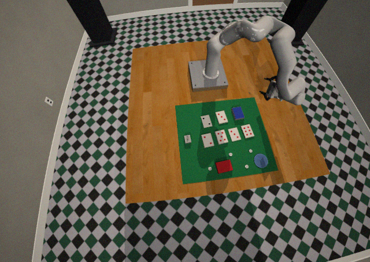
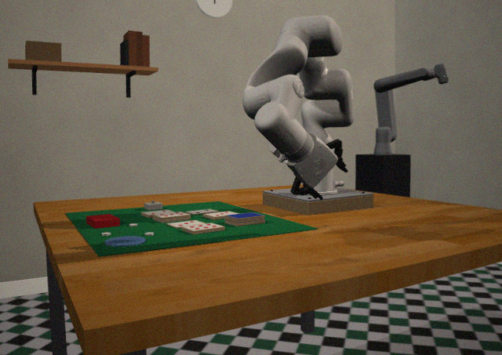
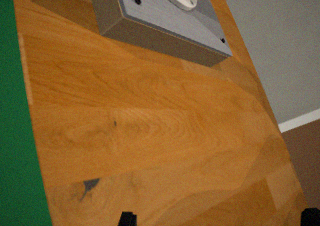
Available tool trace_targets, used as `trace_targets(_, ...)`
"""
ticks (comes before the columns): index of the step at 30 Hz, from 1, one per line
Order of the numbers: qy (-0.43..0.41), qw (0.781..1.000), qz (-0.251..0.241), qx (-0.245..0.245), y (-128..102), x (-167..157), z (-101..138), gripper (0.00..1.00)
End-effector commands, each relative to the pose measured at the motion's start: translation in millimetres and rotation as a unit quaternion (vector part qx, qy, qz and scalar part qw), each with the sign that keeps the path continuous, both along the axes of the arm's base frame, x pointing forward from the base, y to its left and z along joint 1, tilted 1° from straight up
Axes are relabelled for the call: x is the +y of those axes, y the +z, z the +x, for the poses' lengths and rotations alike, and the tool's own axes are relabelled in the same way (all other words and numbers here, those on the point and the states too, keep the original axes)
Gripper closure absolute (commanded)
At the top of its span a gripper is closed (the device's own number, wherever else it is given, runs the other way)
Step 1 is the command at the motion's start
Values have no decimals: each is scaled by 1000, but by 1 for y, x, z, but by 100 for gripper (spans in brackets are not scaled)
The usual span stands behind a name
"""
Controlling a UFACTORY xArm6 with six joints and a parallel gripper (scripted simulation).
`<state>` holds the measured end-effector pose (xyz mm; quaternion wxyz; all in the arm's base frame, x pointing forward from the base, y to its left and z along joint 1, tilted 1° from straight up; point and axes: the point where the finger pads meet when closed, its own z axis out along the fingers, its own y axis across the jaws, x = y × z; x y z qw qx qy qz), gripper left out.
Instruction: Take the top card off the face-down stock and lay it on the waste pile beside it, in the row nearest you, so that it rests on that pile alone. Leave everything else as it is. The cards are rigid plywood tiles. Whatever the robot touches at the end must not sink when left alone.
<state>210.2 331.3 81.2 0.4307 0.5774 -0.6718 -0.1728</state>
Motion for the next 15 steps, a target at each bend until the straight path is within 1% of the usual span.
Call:
trace_targets(1,-80,991,-36,-99,-10,-20,27,0)
trace_targets(2,-80,991,-36,-99,-10,-20,27,0)
trace_targets(3,-114,983,-53,-132,-15,-33,42,0)
trace_targets(5,-121,981,-56,-141,-15,-33,42,0)
trace_targets(6,-157,970,-73,-173,-19,-48,56,0)
trace_targets(9,-163,967,-76,-180,-19,-48,56,0)
trace_targets(10,-206,949,-93,-218,-23,-63,69,0)
trace_targets(12,-206,949,-93,-218,-23,-63,69,0)
trace_targets(13,-247,929,-108,-253,-25,-78,81,0)
trace_targets(15,-248,929,-108,-253,-25,-78,81,0)
